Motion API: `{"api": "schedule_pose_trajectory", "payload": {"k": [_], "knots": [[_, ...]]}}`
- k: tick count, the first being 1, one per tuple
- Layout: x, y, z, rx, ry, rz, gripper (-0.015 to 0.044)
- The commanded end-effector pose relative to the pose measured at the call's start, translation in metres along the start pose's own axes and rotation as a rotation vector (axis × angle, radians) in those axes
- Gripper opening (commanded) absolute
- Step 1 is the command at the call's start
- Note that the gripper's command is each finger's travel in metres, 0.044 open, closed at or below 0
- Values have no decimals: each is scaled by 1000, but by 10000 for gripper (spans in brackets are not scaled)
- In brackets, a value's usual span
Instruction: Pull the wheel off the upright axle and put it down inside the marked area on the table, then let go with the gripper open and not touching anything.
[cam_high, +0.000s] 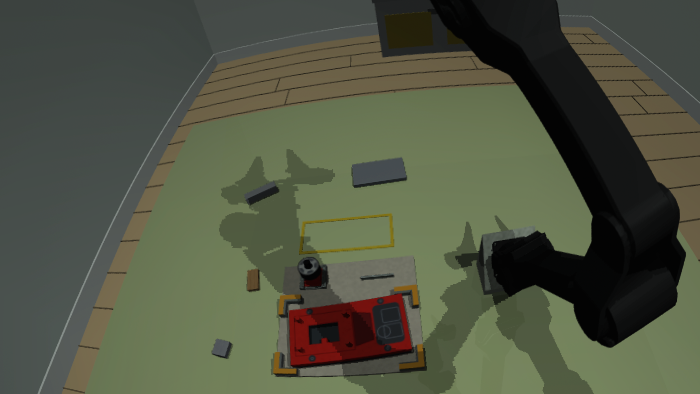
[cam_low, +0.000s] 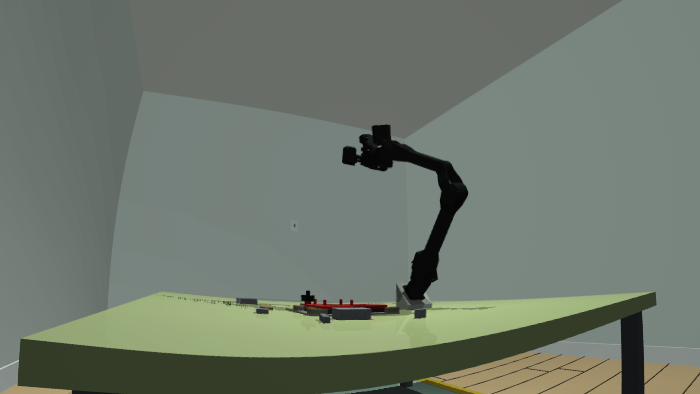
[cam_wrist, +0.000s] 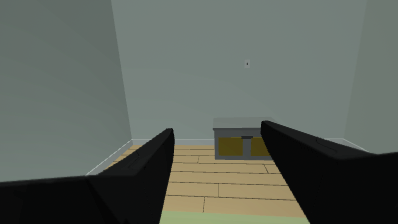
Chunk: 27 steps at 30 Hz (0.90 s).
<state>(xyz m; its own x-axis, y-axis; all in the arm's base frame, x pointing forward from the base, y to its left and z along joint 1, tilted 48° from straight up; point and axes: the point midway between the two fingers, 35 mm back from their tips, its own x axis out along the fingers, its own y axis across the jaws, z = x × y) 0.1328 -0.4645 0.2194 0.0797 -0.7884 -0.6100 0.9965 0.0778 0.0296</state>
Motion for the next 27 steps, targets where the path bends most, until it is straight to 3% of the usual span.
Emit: {"api": "schedule_pose_trajectory", "payload": {"k": [1, 13, 27], "knots": [[10, 33, -26, 0, 108, 77, 300], [9, 121, -114, -1, 463, 247, 300], [-34, 198, -228, 32, 970, 307, 300]]}}
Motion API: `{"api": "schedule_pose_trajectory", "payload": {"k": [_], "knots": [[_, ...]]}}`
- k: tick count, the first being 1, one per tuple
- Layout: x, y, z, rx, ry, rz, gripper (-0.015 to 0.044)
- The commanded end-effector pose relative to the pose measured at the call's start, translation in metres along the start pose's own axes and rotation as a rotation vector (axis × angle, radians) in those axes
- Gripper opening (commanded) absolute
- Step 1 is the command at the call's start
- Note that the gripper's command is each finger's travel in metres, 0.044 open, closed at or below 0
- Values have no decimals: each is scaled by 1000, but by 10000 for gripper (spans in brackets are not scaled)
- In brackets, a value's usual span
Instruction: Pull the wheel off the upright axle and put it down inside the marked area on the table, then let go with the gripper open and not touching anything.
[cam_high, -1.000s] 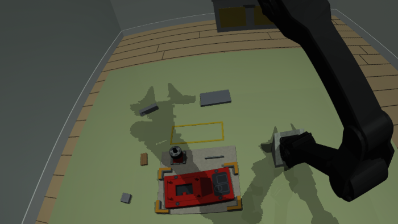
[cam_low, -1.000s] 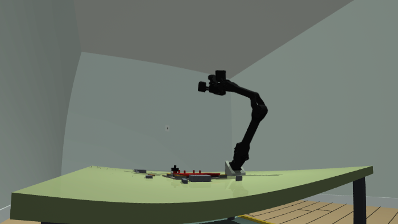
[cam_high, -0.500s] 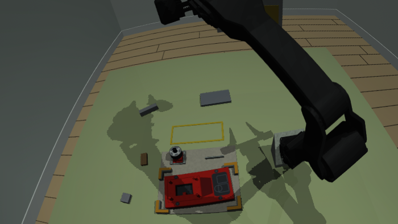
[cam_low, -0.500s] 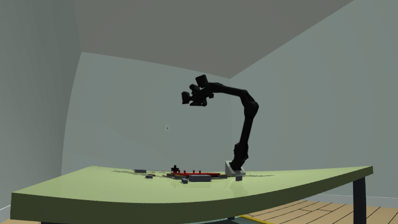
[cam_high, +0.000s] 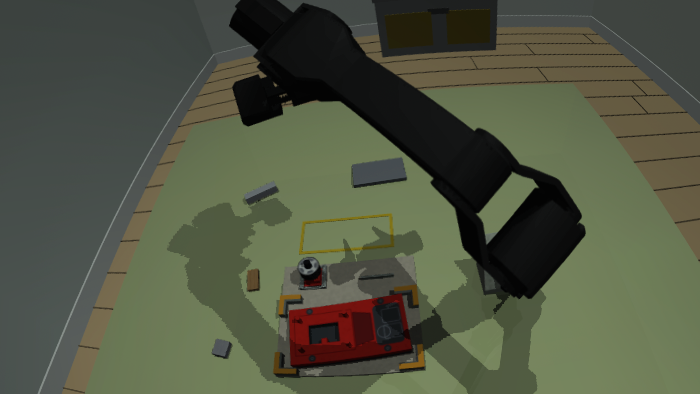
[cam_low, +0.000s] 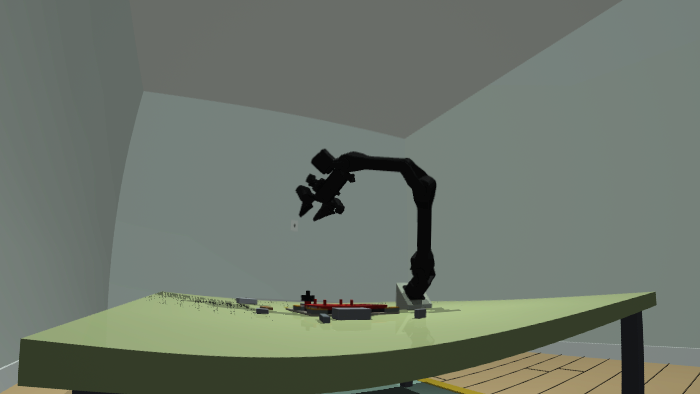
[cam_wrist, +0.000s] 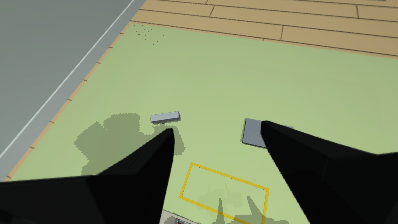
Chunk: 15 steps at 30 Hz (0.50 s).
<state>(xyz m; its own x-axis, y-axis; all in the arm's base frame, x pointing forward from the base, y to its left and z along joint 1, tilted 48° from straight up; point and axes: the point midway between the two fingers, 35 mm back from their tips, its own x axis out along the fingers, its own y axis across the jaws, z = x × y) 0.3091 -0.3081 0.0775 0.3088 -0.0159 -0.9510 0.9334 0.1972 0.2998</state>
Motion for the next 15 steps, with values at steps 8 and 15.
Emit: {"api": "schedule_pose_trajectory", "payload": {"k": [8, 15], "knots": [[43, 44, -93, 123, 423, -30, 300], [56, 65, -157, 239, 689, -122, 300]]}}
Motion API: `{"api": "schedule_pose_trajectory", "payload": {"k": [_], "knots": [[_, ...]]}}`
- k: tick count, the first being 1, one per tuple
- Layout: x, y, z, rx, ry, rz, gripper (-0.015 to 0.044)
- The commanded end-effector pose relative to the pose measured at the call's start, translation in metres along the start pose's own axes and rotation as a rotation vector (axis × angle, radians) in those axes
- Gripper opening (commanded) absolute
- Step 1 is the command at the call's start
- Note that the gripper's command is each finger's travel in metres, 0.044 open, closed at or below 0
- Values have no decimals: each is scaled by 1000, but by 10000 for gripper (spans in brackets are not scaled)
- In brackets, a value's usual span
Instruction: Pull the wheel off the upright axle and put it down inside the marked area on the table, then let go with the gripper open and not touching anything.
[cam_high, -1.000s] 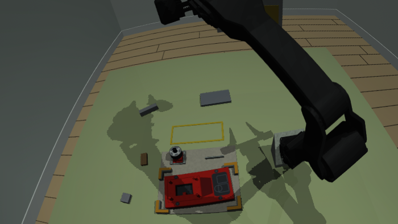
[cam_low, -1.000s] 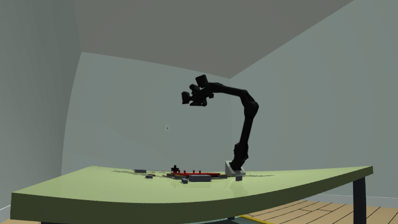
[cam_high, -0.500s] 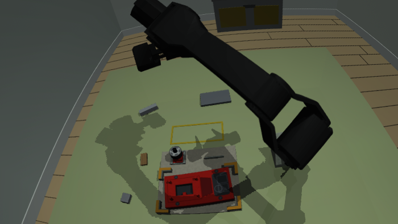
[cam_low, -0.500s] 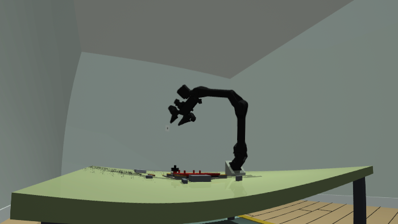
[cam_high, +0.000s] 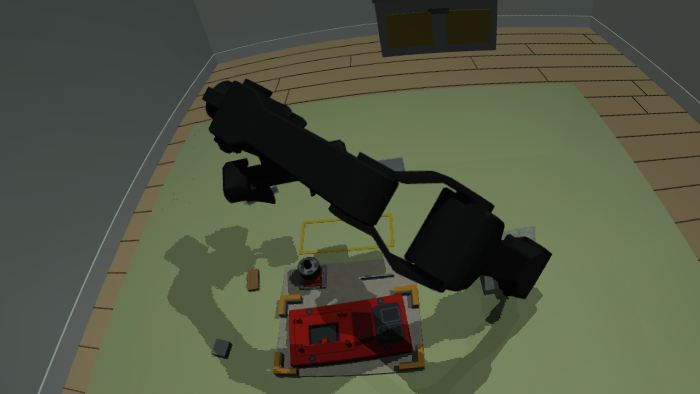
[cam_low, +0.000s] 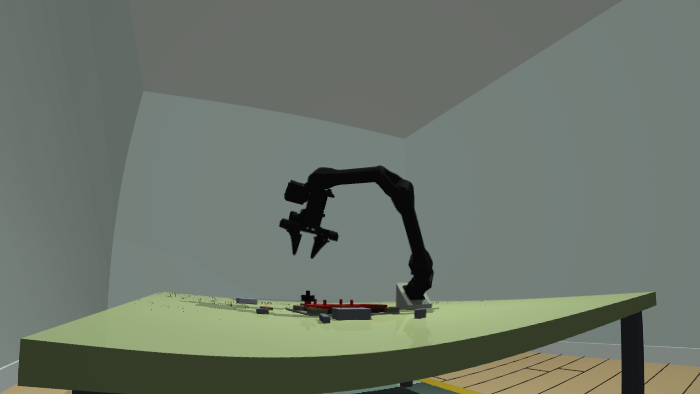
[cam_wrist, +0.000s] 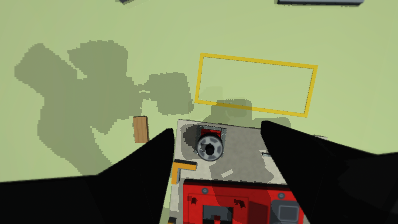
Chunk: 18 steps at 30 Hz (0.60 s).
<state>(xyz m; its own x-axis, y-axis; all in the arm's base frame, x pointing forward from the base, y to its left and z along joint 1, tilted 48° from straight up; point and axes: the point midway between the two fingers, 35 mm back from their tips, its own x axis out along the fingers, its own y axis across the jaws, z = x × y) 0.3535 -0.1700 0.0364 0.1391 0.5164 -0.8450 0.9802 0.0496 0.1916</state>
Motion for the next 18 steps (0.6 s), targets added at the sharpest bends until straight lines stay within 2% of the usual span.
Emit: {"api": "schedule_pose_trajectory", "payload": {"k": [1, 5, 18], "knots": [[25, 7, -29, 95, 155, -53, 300], [43, 12, -55, 185, 277, -112, 300], [53, 12, -59, 190, 282, -114, 300]]}}
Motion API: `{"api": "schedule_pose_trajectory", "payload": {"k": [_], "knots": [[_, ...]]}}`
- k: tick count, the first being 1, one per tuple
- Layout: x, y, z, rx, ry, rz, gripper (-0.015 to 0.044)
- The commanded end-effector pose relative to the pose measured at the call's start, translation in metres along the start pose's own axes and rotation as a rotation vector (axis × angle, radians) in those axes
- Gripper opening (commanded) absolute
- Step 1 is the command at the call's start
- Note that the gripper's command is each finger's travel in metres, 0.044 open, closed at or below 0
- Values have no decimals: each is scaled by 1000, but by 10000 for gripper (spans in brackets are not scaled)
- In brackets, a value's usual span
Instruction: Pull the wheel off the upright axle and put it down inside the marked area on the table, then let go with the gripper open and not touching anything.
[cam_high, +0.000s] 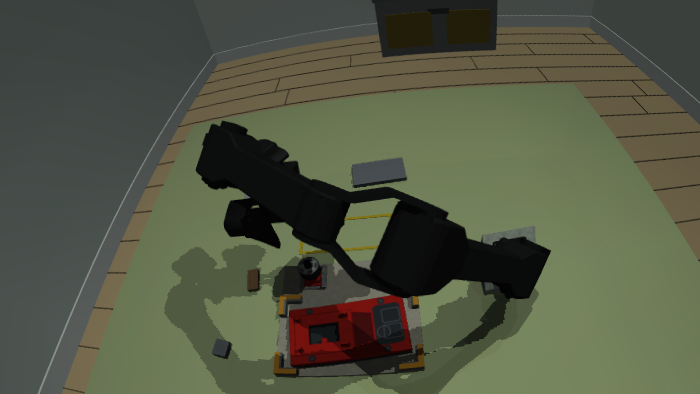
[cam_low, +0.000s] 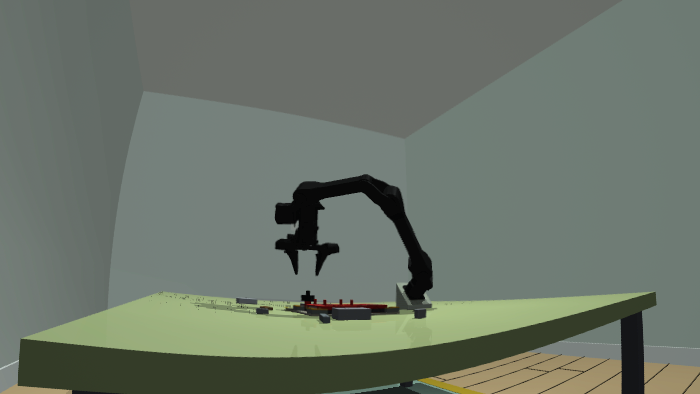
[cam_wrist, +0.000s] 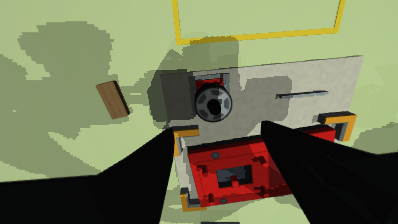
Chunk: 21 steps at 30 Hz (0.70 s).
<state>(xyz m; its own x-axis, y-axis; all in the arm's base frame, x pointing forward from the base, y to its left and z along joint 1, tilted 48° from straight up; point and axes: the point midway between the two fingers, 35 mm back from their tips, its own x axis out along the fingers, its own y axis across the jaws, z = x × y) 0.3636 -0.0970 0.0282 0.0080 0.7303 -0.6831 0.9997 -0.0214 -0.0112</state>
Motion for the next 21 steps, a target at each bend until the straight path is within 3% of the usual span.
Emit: {"api": "schedule_pose_trajectory", "payload": {"k": [1, 19, 21], "knots": [[11, 1, -1, 5, 5, 1, 300], [72, -3, -5, 5, 8, 1, 300], [71, -4, -3, 6, 9, -14, 247]]}}
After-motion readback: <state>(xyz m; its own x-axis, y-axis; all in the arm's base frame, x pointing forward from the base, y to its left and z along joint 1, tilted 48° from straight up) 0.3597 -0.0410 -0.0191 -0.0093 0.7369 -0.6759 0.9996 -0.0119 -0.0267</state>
